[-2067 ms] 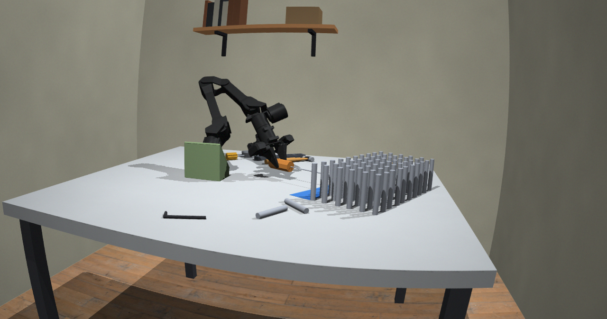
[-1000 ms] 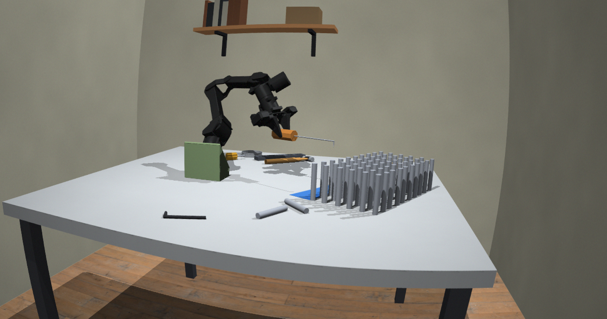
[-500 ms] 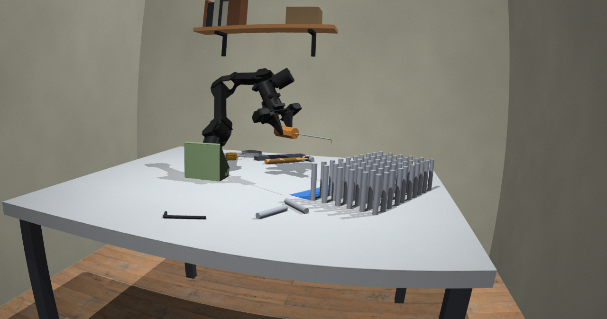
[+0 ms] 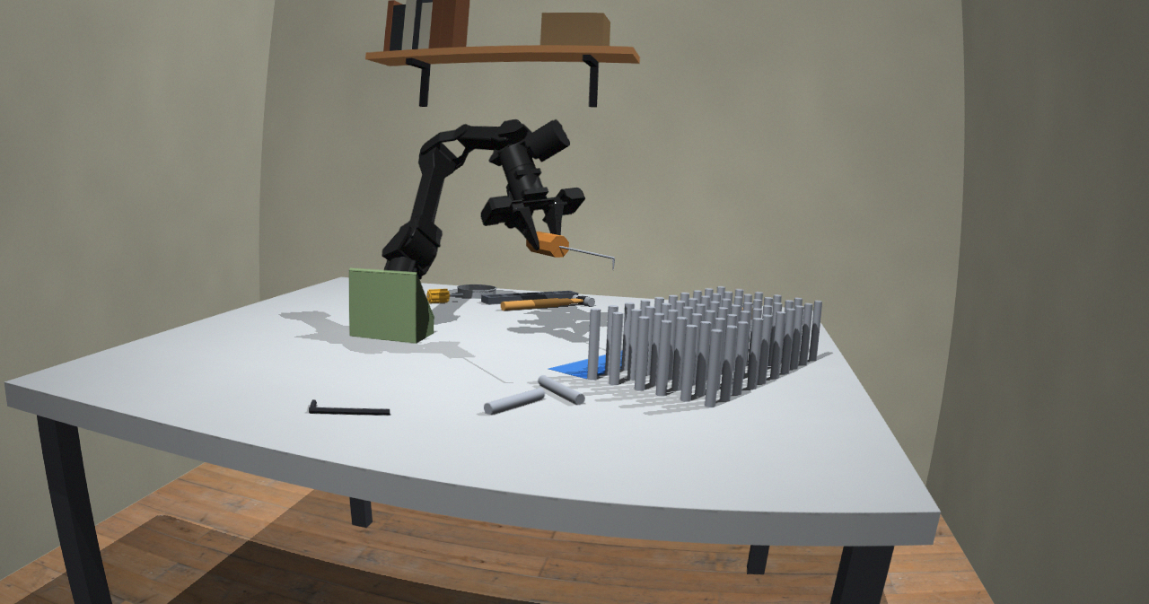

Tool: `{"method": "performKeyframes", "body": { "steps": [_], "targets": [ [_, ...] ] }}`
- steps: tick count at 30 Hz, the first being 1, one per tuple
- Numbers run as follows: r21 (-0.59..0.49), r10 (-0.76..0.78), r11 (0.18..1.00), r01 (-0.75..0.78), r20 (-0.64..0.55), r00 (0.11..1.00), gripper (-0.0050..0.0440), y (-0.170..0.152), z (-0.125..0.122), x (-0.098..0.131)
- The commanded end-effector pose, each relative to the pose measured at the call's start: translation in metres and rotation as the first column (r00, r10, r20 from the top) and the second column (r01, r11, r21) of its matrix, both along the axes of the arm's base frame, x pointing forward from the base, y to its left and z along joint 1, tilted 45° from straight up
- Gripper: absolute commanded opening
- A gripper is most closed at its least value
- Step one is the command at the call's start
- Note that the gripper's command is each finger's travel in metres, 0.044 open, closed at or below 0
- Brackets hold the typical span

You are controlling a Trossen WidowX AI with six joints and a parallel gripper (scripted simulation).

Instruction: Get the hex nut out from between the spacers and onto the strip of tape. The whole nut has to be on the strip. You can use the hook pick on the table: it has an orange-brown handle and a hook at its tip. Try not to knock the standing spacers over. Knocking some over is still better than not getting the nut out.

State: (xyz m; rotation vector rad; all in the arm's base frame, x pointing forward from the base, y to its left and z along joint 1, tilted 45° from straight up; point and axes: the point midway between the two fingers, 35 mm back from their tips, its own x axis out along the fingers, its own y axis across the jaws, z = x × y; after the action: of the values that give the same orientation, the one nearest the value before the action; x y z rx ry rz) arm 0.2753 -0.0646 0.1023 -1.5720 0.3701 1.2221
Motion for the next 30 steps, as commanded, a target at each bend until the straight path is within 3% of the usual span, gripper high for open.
{"method": "performKeyframes", "body": {
  "steps": [1,30],
  "targets": [
    [-0.024,-0.058,0.998,0.057,-0.017,0.998,-0.0050,-0.020,-0.001,0.011],
    [-0.079,-0.357,0.934,0.349,-0.288,0.889,-0.0050,-0.116,-0.078,0.025]
  ]
}}
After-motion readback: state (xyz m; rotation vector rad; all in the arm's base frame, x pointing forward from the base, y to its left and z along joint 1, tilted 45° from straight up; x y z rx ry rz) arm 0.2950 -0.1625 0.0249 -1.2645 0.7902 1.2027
